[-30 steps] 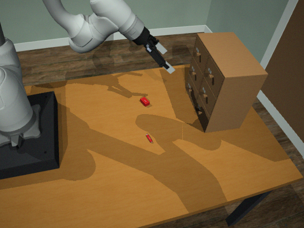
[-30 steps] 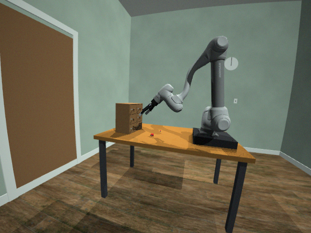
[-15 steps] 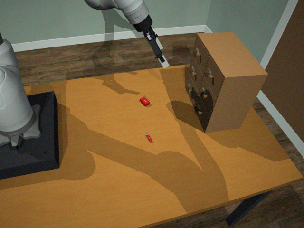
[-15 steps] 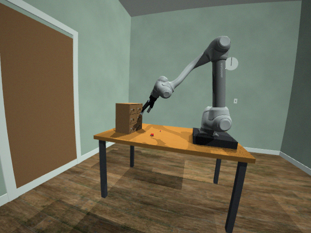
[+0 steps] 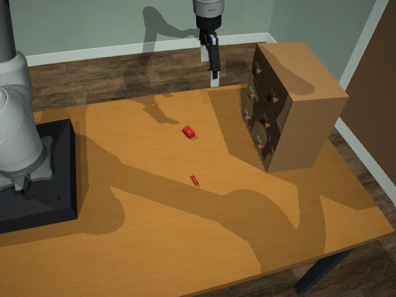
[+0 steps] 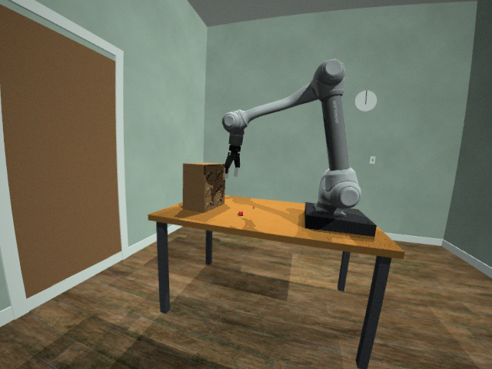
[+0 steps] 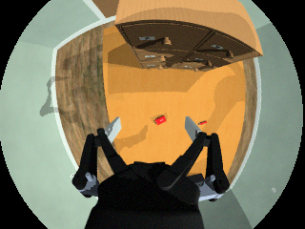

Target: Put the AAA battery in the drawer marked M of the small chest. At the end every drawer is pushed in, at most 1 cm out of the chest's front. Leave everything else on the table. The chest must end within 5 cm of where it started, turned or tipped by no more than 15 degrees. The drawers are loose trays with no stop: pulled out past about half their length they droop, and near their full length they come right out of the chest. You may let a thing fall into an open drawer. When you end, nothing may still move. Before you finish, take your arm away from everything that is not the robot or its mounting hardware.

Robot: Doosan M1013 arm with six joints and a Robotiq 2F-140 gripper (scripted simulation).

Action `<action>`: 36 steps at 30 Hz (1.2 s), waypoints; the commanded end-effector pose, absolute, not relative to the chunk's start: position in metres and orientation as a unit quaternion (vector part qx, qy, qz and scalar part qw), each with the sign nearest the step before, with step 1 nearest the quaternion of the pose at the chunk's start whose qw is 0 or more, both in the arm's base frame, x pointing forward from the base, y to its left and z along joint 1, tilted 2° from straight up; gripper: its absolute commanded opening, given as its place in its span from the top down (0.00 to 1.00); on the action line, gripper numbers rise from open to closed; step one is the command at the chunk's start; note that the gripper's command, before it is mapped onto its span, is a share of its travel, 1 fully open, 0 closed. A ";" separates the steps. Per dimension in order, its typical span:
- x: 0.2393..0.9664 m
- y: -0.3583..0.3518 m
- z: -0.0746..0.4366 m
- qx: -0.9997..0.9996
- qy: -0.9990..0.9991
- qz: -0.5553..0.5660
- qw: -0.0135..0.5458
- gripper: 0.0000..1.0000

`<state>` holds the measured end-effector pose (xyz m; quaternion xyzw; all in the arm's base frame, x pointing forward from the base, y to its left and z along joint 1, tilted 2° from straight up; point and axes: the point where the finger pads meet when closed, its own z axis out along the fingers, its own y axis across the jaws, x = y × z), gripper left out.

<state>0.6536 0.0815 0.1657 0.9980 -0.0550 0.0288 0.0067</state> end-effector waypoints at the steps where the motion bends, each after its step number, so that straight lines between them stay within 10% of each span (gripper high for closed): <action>1: 0.652 0.081 0.168 0.998 -0.055 0.011 0.006 0.00; 36: 0.648 0.082 0.172 0.998 -0.055 -0.020 0.004 0.00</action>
